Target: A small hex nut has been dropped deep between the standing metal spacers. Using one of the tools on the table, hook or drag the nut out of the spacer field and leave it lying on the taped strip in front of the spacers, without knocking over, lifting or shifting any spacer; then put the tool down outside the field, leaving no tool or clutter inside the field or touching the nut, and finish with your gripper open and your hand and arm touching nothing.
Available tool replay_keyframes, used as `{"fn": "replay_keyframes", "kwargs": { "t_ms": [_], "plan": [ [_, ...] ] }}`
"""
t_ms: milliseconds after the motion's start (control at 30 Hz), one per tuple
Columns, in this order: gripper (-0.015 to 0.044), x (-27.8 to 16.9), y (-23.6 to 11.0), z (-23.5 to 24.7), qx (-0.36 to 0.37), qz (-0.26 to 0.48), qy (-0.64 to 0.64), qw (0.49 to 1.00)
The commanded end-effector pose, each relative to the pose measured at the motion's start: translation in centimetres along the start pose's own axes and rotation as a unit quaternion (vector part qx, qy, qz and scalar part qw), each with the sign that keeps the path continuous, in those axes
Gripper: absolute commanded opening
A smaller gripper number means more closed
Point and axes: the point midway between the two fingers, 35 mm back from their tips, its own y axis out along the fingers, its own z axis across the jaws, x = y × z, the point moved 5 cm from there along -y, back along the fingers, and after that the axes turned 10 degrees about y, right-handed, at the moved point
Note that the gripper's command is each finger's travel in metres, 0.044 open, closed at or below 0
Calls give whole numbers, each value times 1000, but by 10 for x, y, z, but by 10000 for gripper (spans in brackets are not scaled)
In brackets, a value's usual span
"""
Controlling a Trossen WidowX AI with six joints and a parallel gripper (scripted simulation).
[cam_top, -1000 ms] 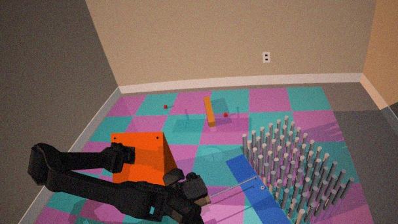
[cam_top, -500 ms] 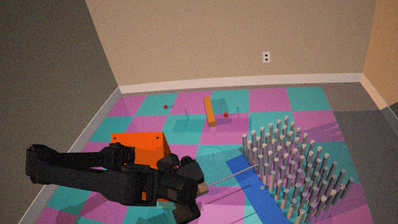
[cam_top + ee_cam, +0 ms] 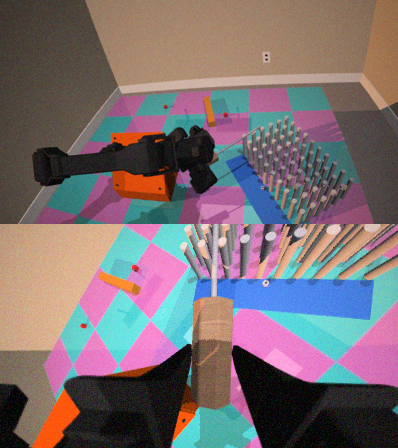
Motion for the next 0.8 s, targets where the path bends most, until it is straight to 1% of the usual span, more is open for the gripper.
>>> {"fn": "replay_keyframes", "kwargs": {
  "t_ms": [0, 200, 367, 767],
  "plan": [
    [0, 11, 4, 19, 20, -6, -20, 1000],
    [0, 21, 8, 48, 31, -3, -84, 996],
    [0, 31, 14, 68, 42, -3, -91, 995],
    [0, 49, 31, 139, 66, 9, -129, 989]
  ]
}}
